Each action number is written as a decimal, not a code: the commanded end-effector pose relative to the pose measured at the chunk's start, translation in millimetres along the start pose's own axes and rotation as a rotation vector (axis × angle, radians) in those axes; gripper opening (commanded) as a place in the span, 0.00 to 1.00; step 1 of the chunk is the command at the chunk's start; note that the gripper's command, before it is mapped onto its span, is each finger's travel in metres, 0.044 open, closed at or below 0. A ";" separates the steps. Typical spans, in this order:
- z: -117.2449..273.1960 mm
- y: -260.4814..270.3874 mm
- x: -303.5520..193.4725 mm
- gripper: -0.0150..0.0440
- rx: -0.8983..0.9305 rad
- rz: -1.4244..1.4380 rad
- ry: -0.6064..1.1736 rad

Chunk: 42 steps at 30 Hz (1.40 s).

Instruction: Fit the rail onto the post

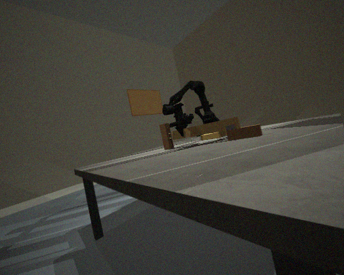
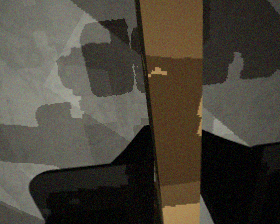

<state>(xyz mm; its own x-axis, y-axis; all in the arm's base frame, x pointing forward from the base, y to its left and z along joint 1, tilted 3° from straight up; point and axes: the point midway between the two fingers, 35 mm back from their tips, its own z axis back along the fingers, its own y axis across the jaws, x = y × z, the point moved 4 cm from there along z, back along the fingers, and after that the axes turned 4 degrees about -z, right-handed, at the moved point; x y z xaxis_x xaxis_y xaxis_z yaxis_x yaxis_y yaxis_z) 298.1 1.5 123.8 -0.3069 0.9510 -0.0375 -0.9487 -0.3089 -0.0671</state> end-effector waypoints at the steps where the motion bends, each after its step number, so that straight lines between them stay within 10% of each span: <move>1: 2.3 -2.1 -2.4 0.25 -0.010 0.003 0.004; 42: 2.8 -3.1 -15.1 0.25 -0.010 0.003 0.005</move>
<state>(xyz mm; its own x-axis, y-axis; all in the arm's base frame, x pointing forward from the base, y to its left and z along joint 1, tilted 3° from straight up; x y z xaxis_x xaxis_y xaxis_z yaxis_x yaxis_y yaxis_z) 302.8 -10.5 124.5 -0.3074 0.9508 -0.0384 -0.9486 -0.3094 -0.0668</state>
